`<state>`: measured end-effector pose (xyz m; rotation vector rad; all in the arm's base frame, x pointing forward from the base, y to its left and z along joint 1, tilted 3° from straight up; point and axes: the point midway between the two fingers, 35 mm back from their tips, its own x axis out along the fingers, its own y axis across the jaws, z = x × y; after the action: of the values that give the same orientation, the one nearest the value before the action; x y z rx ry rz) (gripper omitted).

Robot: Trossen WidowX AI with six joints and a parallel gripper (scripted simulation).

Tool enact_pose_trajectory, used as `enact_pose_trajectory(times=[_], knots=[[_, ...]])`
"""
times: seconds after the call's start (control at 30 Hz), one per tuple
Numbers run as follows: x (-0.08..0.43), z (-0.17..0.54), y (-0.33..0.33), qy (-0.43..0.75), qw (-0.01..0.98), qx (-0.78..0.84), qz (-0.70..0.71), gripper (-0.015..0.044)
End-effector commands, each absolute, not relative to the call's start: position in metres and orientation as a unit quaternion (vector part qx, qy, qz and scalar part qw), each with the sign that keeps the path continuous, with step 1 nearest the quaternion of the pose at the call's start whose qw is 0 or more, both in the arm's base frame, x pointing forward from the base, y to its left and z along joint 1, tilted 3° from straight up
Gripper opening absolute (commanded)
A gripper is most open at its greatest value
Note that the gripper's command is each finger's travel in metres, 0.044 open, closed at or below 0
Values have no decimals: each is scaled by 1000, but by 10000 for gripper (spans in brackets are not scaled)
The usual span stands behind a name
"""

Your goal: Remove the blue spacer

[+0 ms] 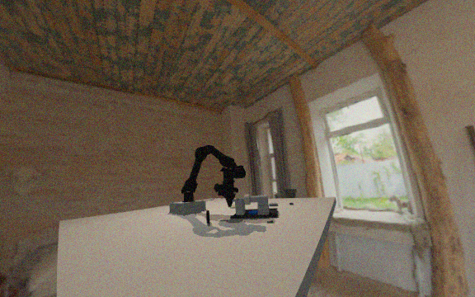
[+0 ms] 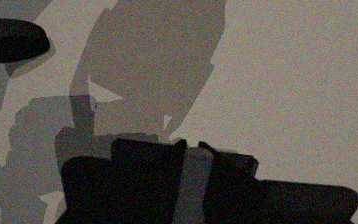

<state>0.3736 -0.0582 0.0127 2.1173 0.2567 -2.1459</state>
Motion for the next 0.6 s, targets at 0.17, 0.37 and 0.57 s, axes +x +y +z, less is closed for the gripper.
enact_pose_trajectory(times=[0.17, 0.37, 0.57], knots=[[377, 14, -57, 85, 57, 705, -702, 0], [376, 14, -58, 85, 57, 705, -702, 0], [375, 14, -58, 85, 57, 705, -702, 0]])
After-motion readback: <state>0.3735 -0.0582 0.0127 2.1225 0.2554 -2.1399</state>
